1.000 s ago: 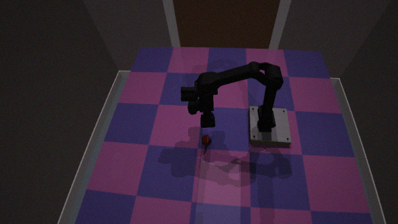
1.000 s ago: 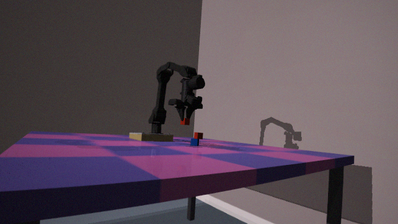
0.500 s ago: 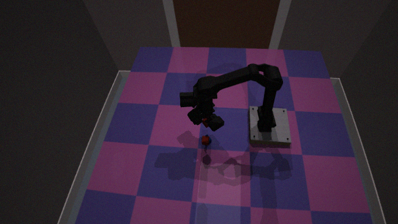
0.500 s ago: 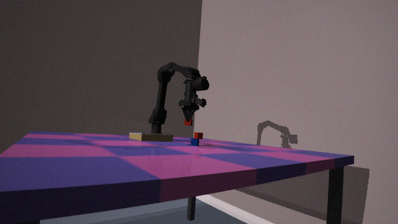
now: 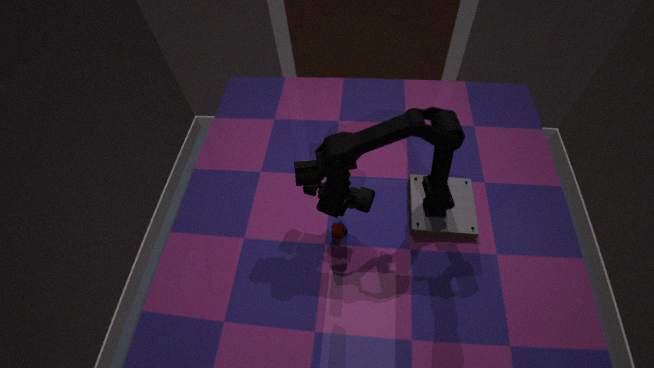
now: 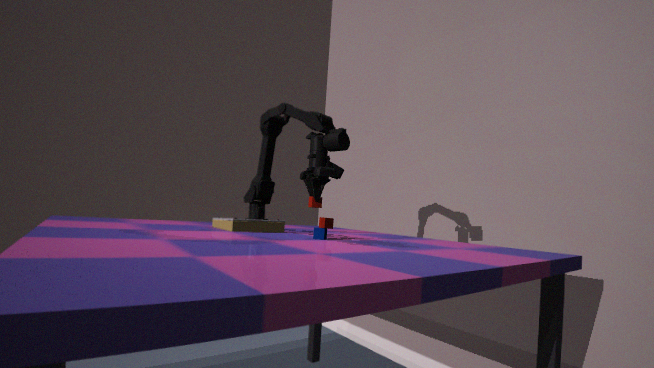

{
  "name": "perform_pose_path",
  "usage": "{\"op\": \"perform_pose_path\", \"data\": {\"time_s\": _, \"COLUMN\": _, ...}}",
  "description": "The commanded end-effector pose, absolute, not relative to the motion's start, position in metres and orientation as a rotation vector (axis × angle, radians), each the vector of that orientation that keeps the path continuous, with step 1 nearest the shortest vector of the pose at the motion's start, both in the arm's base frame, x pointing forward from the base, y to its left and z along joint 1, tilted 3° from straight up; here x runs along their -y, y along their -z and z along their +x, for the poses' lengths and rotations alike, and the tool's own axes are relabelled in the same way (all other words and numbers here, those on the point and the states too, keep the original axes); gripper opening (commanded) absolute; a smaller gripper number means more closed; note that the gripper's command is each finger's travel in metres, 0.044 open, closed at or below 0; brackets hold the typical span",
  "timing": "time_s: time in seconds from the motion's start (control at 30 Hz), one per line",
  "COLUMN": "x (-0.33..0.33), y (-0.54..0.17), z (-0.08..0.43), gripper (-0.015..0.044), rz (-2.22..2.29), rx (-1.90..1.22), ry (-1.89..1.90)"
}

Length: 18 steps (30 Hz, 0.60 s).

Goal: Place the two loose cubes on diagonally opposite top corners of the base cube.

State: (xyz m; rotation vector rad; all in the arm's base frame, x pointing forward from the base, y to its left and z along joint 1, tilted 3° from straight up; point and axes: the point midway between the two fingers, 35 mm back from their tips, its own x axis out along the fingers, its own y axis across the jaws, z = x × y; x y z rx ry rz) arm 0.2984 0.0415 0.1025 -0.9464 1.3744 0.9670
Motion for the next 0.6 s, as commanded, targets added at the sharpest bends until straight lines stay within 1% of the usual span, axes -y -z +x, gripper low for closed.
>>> {"op": "perform_pose_path", "data": {"time_s": 0.0, "x": -0.048, "y": -0.102, "z": 0.299, "gripper": 0.0105, "rz": -1.054, "rx": -1.311, "ry": -1.083}}
{"op": "perform_pose_path", "data": {"time_s": 0.3, "x": -0.049, "y": -0.1, "z": 0.299, "gripper": 0.0105, "rz": -1.064, "rx": -1.308, "ry": -1.09}}
{"op": "perform_pose_path", "data": {"time_s": 0.57, "x": -0.05, "y": -0.076, "z": 0.297, "gripper": 0.0105, "rz": -1.136, "rx": -1.307, "ry": -1.112}}
